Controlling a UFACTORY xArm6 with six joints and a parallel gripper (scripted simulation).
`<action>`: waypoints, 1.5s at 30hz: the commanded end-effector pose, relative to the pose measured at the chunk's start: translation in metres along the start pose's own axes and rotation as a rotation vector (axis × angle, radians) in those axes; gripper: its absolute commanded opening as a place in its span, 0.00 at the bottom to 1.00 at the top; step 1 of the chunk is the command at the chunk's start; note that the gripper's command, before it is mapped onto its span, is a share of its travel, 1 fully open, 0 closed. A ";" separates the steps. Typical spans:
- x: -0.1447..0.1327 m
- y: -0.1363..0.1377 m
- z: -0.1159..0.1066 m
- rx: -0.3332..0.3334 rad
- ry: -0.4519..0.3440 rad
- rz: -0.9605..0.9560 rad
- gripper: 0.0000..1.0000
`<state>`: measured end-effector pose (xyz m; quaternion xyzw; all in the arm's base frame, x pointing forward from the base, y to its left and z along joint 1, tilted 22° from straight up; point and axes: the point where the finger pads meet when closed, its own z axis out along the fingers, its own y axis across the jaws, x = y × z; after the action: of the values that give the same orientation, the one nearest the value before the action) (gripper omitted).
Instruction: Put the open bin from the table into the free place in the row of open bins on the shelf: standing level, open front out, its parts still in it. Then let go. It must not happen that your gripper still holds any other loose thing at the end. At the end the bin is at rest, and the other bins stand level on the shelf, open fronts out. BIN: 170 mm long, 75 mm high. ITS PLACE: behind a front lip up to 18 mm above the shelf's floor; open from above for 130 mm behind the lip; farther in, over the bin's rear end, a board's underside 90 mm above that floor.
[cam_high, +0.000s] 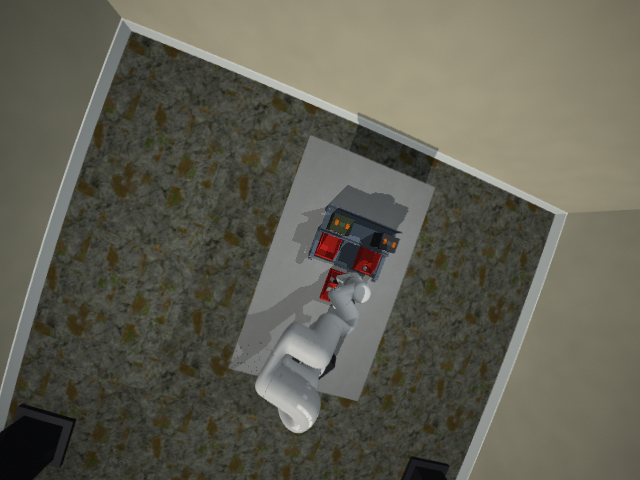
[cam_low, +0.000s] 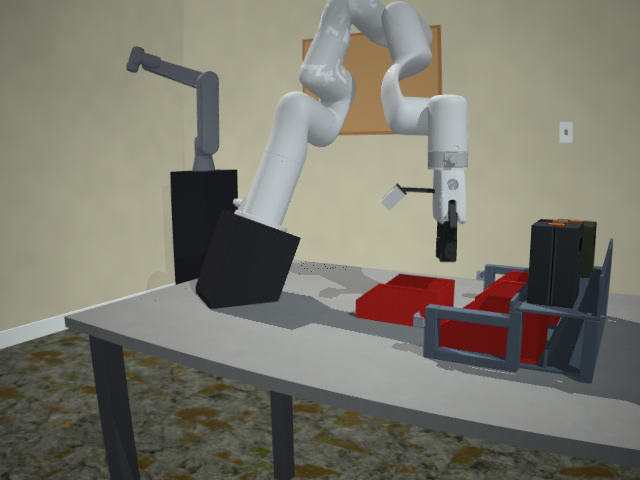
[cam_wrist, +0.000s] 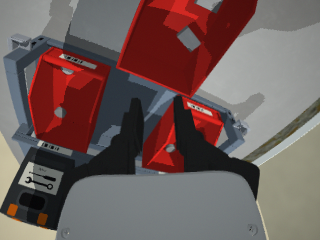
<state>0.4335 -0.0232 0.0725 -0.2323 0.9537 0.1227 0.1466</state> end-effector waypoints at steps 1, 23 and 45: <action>-0.002 -0.002 -0.001 -0.002 -0.005 -0.006 0.33; -0.009 -0.013 0.001 0.000 -0.004 -0.470 0.33; -0.005 -0.007 0.000 0.000 -0.004 -0.779 0.33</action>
<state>0.4409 -0.0267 0.0719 -0.5571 0.8094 0.0628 0.1748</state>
